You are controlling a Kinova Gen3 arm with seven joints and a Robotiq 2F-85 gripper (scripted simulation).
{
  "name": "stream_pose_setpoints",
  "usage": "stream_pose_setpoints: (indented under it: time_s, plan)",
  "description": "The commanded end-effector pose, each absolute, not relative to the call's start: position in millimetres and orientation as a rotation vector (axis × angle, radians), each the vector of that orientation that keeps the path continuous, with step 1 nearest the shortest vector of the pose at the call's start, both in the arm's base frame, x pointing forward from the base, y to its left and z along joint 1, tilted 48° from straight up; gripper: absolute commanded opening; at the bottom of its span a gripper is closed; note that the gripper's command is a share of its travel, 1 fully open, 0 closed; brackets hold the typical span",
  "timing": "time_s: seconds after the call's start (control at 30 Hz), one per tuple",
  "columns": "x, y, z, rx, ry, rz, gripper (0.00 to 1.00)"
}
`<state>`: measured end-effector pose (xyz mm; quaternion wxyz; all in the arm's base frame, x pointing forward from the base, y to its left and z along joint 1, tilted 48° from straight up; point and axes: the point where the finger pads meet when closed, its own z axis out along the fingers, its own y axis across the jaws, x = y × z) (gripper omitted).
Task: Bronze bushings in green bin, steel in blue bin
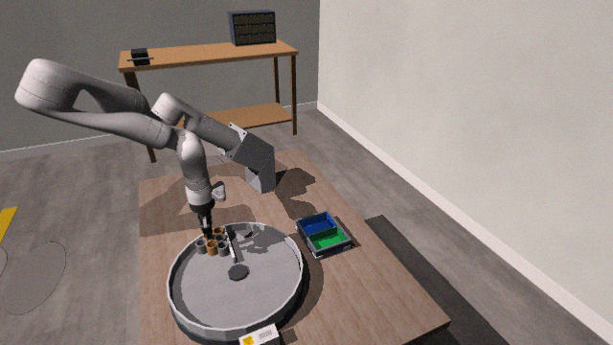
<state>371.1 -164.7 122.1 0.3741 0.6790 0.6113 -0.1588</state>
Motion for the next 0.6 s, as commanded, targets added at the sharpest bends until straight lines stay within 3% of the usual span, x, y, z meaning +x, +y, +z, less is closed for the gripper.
stream_pose_setpoints:
  time_s: [0.0, 0.57]
  plan:
    - [371.4, -164.7, 122.5, 1.739, 1.564, -0.405, 0.19]
    - [371.4, -164.5, 122.4, 1.739, 1.565, -0.405, 0.18]
